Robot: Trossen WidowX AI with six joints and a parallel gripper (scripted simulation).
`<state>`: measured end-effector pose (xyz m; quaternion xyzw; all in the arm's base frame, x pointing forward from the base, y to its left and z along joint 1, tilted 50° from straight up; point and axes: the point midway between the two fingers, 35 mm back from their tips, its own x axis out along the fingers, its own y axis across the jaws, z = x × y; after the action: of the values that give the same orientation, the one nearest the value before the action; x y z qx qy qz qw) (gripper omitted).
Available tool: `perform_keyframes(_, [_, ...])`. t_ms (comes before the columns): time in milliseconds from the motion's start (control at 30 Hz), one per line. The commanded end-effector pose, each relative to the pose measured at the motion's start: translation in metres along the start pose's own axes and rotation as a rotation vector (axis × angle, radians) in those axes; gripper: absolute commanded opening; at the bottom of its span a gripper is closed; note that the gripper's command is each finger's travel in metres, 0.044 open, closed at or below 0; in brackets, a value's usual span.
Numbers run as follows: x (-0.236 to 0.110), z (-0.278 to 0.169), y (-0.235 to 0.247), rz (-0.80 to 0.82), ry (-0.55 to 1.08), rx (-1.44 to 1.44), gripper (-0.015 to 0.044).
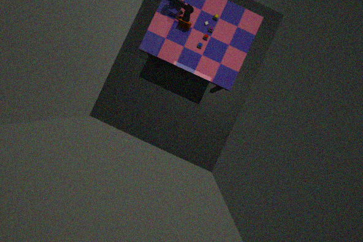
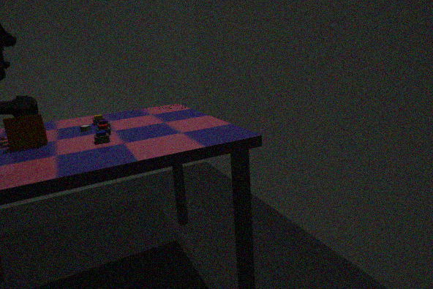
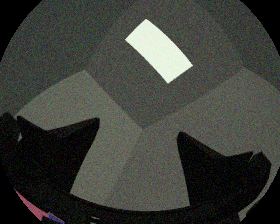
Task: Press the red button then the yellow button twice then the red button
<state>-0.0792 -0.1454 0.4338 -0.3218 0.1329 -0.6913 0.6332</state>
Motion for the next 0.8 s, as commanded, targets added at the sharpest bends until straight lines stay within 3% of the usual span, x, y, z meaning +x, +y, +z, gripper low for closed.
perform_keyframes(0, [0.0,0.002,0.002,0.001,-0.006,0.0,0.04])
perform_keyframes(233, [0.001,0.113,0.065,0.001,-0.276,-0.306,0.04])
perform_keyframes(433, [0.002,0.176,0.164,0.165,-0.488,-0.571,0.04])
perform_keyframes(600, [0.001,0.188,0.268,0.435,-0.604,-0.754,0.04])
perform_keyframes(767, [-0.008,0.154,0.377,0.843,-0.616,-0.884,0.04])
